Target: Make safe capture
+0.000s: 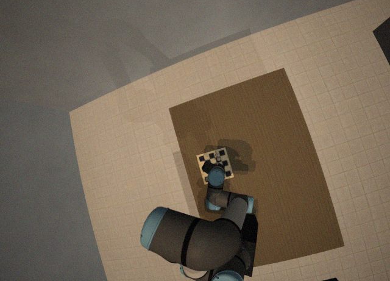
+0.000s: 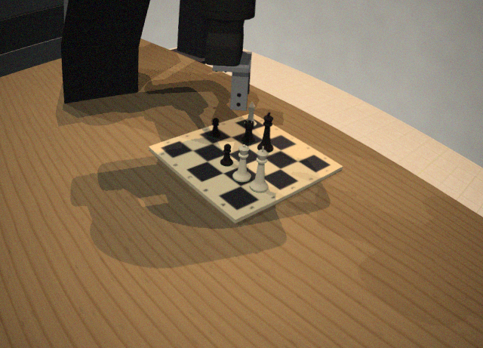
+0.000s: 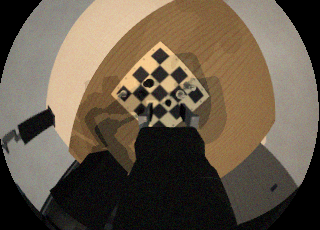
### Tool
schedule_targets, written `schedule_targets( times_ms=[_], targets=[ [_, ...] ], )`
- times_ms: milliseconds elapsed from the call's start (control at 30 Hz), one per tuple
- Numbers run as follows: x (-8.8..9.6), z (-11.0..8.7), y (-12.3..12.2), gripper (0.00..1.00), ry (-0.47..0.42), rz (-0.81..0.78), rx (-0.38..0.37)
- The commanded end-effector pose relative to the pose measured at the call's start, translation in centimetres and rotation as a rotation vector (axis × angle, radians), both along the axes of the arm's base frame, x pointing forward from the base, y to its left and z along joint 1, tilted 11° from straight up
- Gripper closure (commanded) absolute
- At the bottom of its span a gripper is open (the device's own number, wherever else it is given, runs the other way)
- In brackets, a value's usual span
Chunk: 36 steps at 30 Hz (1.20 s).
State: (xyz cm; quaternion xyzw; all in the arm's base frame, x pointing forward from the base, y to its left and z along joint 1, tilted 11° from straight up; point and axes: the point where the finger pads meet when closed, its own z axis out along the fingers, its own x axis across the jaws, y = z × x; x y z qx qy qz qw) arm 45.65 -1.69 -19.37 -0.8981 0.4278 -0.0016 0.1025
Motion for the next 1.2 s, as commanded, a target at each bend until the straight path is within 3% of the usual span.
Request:
schedule_targets(
  times_ms=[0,300,600,1167],
  targets=[
    [-0.20,-0.34,-0.23,0.00,0.039,-0.198,0.005],
    [-0.32,-0.70,-0.69,0.00,0.076,-0.404,0.024],
    [-0.43,-0.89,-0.96,0.00,0.094,-0.507,0.033],
    [-0.46,-0.98,-1.17,0.00,0.106,-0.583,0.040]
  ],
)
